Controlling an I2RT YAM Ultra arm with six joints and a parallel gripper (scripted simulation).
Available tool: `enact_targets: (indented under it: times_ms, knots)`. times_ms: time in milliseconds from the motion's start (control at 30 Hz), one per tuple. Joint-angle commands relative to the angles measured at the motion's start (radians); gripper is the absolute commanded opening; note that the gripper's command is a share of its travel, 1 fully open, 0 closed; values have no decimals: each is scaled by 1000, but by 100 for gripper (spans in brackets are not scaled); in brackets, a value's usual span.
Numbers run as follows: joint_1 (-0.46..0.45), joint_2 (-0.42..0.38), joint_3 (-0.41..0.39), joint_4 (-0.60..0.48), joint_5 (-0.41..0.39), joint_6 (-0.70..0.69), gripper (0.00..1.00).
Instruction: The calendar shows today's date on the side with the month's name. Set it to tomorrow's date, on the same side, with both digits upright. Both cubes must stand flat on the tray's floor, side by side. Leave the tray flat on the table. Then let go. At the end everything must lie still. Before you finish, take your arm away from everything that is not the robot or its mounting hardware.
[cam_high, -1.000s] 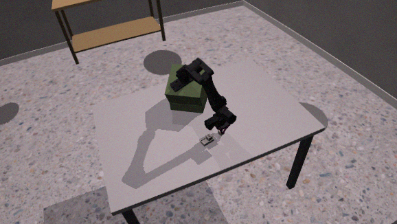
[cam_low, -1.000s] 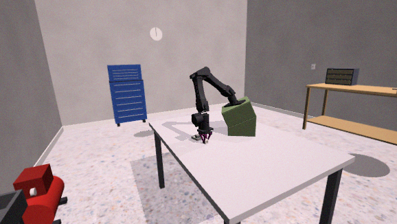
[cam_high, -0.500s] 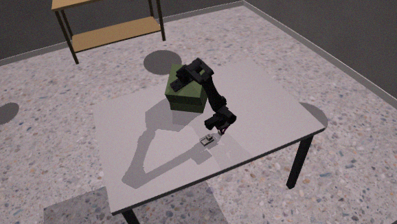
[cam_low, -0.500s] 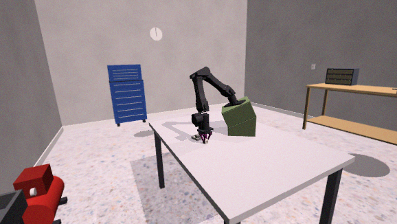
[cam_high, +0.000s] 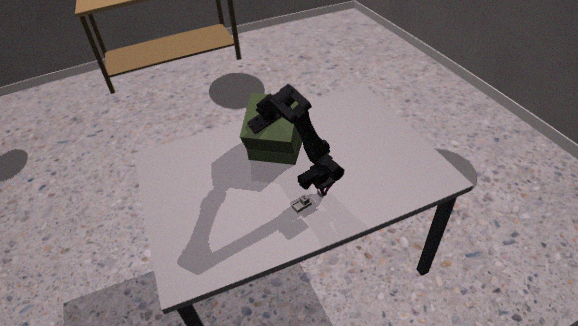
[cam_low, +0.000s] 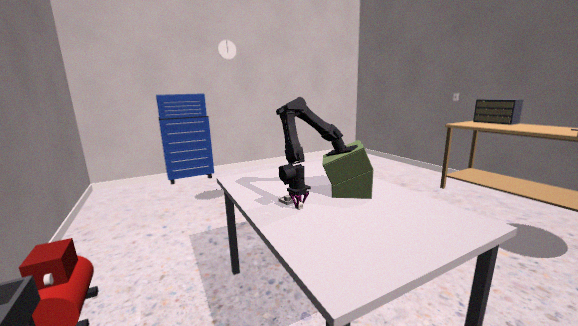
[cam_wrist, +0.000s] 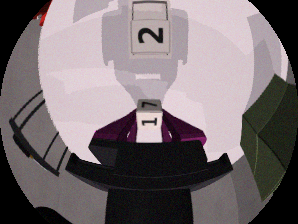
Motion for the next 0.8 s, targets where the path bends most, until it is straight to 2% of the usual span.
enact_targets:
  times_ms: [0, 167, 400, 467, 633, 767]
  knots:
    - [5, -16, 0, -9, 2, 2, 26]
    - [27, -95, -17, -77, 8, 25, 26]
    - [81, -264, -26, -255, 21, 80, 26]
    - [81, -264, -26, -255, 21, 80, 26]
    - [104, -327, -18, -335, 27, 104, 26]
    - [106, -332, -17, -342, 27, 106, 26]
